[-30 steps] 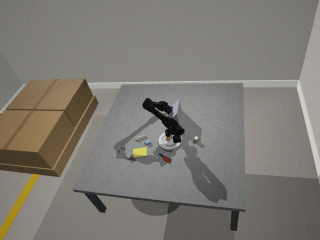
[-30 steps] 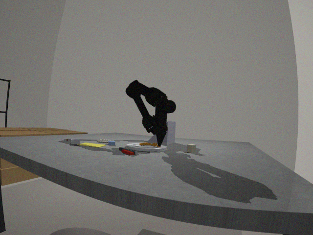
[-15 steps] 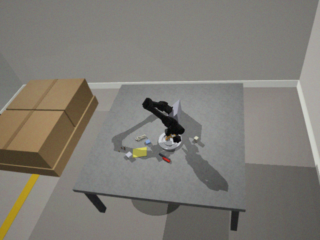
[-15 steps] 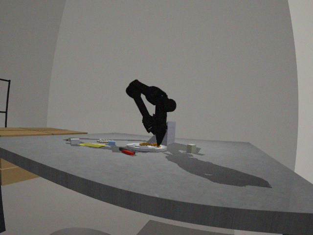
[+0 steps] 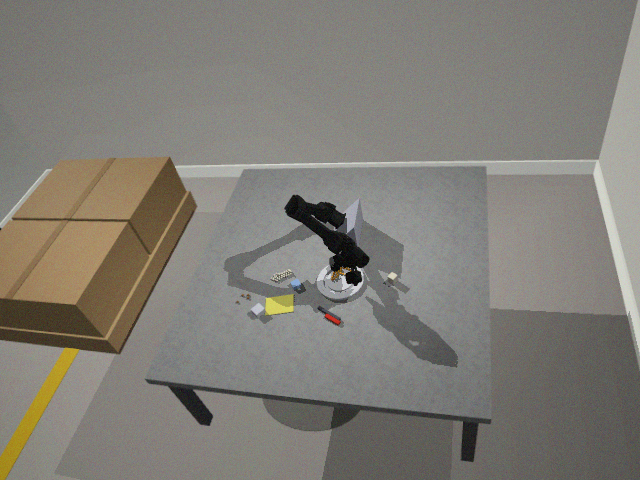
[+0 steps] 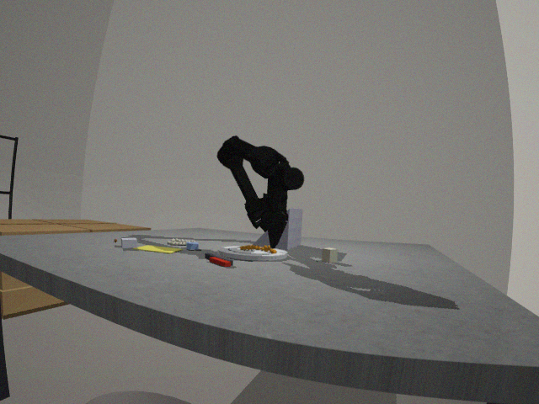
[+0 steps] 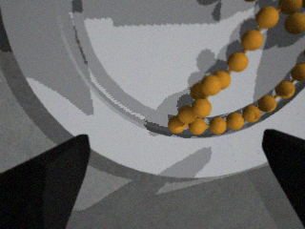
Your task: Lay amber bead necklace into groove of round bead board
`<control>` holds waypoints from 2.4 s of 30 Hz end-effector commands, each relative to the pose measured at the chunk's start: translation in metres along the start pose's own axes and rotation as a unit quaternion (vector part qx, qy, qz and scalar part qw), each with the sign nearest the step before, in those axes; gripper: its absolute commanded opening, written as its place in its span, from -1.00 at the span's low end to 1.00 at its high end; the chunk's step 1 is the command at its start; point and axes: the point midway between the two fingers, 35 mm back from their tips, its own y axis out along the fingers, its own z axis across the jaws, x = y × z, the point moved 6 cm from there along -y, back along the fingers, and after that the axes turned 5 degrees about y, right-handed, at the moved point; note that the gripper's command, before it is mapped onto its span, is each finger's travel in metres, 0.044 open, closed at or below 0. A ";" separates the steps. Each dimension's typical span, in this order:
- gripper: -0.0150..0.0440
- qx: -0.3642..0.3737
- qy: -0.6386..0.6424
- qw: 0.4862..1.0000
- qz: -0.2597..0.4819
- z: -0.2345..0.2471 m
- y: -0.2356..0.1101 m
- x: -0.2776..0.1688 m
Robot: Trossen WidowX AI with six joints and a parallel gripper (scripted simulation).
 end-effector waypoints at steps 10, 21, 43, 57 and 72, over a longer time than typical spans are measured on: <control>0.91 -0.002 -0.003 1.000 0.002 0.000 -0.001 0.001; -0.07 -0.002 -0.289 0.957 0.001 -0.005 -0.020 0.079; -0.08 -0.003 -0.354 0.935 0.000 -0.008 -0.007 0.097; -0.08 -0.001 -0.352 0.936 0.001 -0.007 -0.002 0.096; -0.08 -0.003 -0.354 0.935 0.000 -0.008 0.017 0.098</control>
